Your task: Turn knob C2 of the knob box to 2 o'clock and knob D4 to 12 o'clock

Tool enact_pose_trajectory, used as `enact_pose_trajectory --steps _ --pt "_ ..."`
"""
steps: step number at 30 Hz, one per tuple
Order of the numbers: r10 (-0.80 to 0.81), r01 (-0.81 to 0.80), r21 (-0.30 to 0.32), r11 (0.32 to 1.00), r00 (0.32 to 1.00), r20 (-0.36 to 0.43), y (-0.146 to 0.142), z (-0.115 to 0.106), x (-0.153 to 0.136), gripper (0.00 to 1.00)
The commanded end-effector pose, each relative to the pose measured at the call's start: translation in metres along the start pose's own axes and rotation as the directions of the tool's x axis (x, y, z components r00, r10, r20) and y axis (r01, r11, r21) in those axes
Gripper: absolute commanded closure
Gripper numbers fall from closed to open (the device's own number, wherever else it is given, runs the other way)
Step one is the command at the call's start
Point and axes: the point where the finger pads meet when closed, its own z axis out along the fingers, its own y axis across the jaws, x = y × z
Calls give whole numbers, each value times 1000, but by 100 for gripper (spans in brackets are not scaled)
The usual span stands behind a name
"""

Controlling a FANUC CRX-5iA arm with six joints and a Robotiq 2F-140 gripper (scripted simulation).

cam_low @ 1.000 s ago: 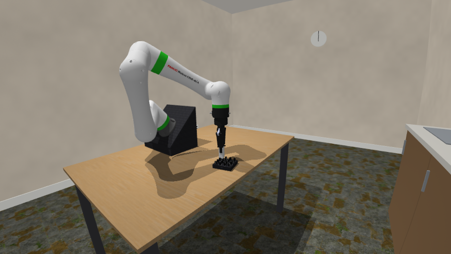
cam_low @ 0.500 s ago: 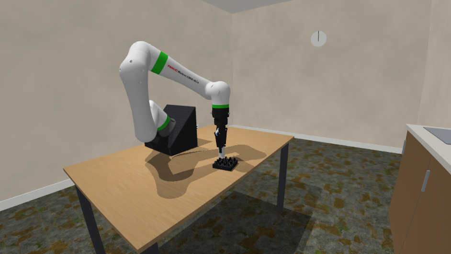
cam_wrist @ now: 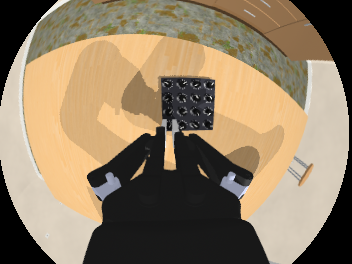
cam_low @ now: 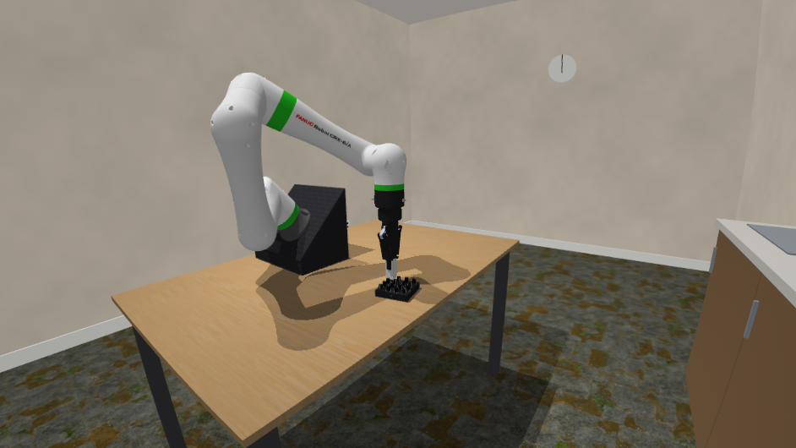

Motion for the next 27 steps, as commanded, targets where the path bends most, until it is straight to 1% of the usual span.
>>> enact_pose_trajectory --steps 1,12,13,27 --pt "0 0 0 1000 1000 0 0 0 0 95" --pt "0 0 0 1000 1000 0 0 0 0 95" --pt "0 0 0 1000 1000 0 0 0 0 88" --pt "0 0 0 1000 1000 0 0 0 0 88"
